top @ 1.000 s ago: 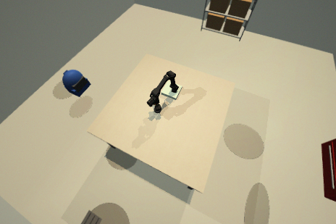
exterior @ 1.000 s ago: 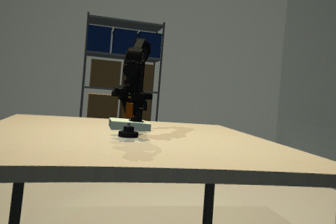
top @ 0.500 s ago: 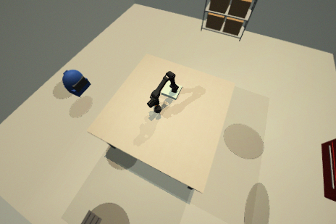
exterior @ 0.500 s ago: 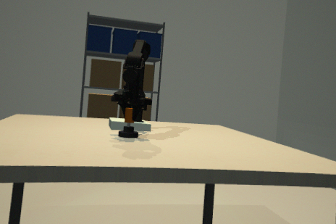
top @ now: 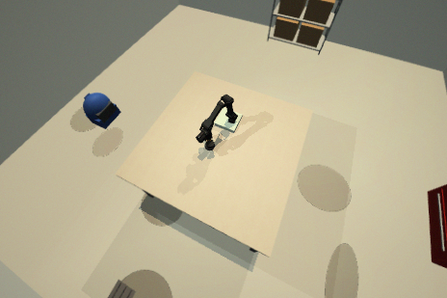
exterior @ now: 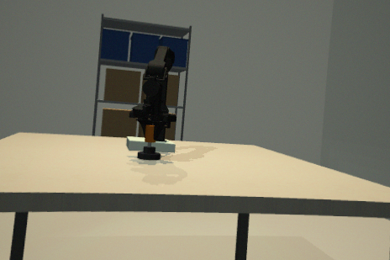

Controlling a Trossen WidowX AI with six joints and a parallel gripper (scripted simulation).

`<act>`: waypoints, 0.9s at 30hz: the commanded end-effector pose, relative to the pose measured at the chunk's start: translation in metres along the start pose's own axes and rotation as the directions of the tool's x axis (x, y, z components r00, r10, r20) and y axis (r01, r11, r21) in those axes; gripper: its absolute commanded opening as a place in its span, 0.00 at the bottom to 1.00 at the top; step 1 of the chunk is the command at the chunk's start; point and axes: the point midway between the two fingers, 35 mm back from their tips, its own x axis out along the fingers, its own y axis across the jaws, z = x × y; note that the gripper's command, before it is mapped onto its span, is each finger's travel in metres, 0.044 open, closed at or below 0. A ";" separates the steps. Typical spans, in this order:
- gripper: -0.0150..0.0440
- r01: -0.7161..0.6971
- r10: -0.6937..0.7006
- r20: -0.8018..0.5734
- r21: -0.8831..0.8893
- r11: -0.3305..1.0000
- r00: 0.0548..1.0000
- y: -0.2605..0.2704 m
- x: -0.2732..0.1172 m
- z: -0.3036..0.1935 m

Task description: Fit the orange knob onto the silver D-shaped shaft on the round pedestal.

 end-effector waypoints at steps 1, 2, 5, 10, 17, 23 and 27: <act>0.25 -0.001 0.001 0.002 0.000 1.000 1.000 0.000 0.001 0.000; 0.25 -0.001 0.001 0.002 0.000 1.000 1.000 0.000 0.001 0.000; 0.25 -0.001 0.001 0.002 0.000 1.000 1.000 0.000 0.002 0.001; 0.25 -0.001 0.001 0.002 0.000 1.000 1.000 0.000 0.003 0.001; 0.25 -0.001 0.001 0.002 0.000 1.000 1.000 0.000 0.004 0.001; 0.25 -0.001 0.001 0.002 0.000 1.000 1.000 0.000 0.005 0.001; 0.25 -0.001 0.001 0.002 -0.005 1.000 1.000 0.000 0.005 0.001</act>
